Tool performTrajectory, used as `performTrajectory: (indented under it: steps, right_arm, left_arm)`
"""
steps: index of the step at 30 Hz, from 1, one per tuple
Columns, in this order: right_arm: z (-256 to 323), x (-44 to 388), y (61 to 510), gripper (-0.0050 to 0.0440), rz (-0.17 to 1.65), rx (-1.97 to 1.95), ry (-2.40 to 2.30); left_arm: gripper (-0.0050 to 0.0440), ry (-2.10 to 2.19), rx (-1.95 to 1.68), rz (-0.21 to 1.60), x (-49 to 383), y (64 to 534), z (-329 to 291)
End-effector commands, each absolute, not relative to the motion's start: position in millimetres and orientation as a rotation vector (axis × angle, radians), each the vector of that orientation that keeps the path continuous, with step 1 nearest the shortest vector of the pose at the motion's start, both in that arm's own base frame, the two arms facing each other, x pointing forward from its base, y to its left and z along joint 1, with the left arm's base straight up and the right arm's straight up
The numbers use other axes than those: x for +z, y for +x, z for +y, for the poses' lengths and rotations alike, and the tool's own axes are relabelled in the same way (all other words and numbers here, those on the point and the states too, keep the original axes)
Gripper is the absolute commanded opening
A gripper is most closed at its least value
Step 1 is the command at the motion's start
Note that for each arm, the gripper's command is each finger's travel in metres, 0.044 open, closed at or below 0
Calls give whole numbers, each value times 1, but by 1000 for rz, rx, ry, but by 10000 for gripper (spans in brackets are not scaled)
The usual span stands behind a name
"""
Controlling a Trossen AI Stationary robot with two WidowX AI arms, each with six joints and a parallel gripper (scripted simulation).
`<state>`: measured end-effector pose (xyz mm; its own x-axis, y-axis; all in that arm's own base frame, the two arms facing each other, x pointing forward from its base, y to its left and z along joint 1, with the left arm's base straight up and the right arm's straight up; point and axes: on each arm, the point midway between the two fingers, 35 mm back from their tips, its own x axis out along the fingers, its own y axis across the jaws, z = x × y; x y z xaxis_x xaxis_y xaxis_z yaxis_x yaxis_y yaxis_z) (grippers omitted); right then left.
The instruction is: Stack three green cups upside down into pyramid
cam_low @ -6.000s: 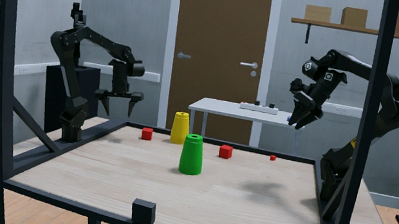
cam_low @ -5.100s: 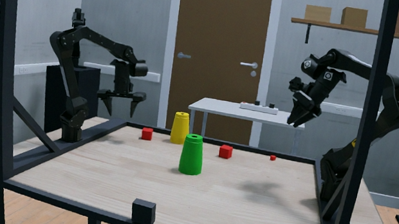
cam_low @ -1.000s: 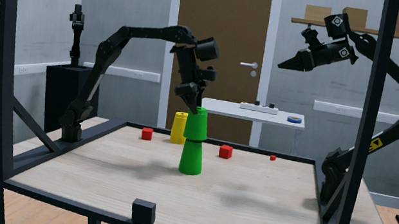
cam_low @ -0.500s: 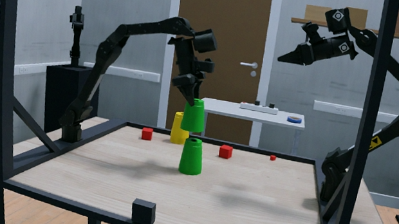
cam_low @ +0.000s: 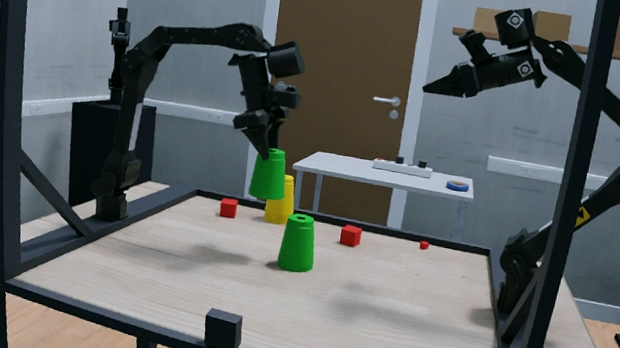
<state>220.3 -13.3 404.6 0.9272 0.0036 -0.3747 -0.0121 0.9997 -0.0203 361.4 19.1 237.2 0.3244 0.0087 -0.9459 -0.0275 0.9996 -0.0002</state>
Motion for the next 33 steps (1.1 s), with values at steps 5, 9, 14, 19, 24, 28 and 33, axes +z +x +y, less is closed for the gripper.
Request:
performTrajectory:
  steps: [5,9,14,19,24,28,33]
  right_arm:
    - [-12,415,226,400,370,9,-21]
    - [-12,413,228,400,379,9,-20]
    - [-12,391,232,400,451,9,-12]
    - [-12,377,231,400,488,6,-7]
    - [-12,367,232,400,510,7,-5]
    - [-12,356,233,400,535,4,0]
    - [-13,344,235,400,555,-1,6]
  left_arm:
    - [243,-16,25,1201,231,356,20]
    - [243,-16,25,1201,229,356,20]
    - [243,-16,25,1201,211,356,20]
    - [243,-16,25,1202,176,358,20]
    - [243,-16,25,1207,155,358,20]
    - [243,-17,24,1225,123,359,20]
    - [243,-17,24,1225,105,359,20]
